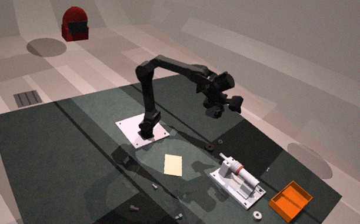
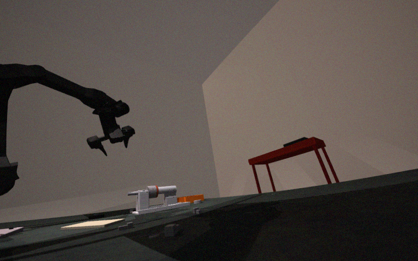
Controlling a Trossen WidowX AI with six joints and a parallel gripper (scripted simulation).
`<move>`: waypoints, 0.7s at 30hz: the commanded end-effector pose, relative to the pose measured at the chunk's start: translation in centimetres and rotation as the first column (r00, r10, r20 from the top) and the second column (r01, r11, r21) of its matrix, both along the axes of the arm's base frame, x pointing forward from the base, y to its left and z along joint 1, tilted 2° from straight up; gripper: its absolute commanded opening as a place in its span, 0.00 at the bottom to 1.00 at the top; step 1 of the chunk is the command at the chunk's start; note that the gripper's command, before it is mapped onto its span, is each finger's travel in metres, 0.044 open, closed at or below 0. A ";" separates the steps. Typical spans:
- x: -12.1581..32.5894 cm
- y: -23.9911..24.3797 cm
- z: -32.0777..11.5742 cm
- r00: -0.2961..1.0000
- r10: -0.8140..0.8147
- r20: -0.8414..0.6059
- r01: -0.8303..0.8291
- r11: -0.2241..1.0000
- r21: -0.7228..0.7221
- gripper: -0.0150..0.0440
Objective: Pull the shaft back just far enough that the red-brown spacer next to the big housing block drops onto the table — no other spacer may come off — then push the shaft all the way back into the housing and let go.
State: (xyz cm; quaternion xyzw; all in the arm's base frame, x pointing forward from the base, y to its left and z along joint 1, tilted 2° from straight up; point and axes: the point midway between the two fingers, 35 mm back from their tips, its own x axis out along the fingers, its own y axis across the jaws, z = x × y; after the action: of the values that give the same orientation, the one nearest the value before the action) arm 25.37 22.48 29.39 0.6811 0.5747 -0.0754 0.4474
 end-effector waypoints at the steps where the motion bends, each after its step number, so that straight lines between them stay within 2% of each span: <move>1: 4.8 0.0 -5.6 0.922 0.374 0.101 -0.284 0.830 -0.480 1.00; 5: 5.9 -0.2 -7.6 0.855 0.515 0.058 -0.382 0.702 -0.601 1.00; 11: 6.9 -1.1 -11.0 0.690 0.720 -0.078 -0.531 0.430 -0.730 1.00; 18: 7.8 -2.5 -14.6 0.402 0.867 -0.294 -0.656 0.049 -0.753 1.00; 21: 7.9 -2.8 -15.1 0.354 0.877 -0.325 -0.667 -0.007 -0.745 1.00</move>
State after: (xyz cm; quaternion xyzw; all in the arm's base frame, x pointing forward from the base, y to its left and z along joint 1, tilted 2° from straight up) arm 31.41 21.62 19.39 0.2781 0.6414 -0.0476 0.7134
